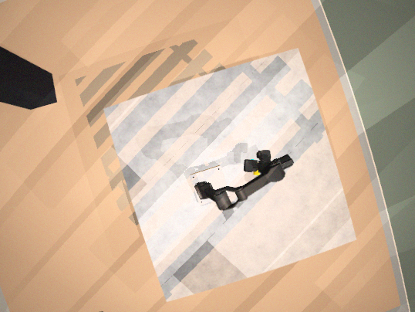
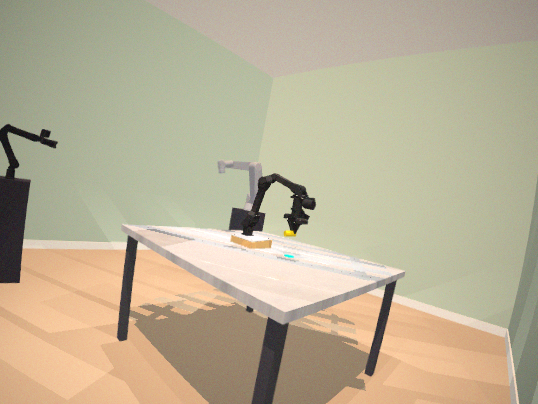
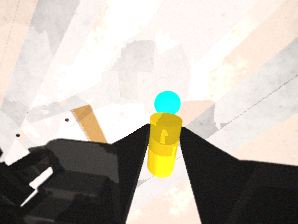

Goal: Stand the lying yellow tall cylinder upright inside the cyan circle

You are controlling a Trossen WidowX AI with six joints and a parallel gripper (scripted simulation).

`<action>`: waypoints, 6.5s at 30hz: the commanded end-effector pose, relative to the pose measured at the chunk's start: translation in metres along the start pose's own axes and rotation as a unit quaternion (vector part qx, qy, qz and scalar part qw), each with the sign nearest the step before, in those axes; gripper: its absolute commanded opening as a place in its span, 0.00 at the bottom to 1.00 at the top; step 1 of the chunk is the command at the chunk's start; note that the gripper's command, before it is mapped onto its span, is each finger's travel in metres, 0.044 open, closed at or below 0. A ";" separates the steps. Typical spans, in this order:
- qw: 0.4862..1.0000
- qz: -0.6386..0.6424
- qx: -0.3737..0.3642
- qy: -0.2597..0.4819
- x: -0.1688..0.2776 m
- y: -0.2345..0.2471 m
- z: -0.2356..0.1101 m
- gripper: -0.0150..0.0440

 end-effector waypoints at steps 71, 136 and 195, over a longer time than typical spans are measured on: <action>0.967 -0.026 -0.153 -0.202 0.044 -0.017 0.045 0.43; 0.887 -0.022 -0.183 -0.423 0.088 -0.024 0.072 0.43; 0.779 -0.017 -0.115 -0.616 0.126 -0.026 0.085 0.43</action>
Point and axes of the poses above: the point midway between the two fingers, 35 mm back from their tips, its own z axis out along the fingers, its own y axis across the jaws, x = y × z, the point moved 10 cm from there along -z, back along the fingers, and after that the axes turned 11 degrees about z, right-handed, at the moved point
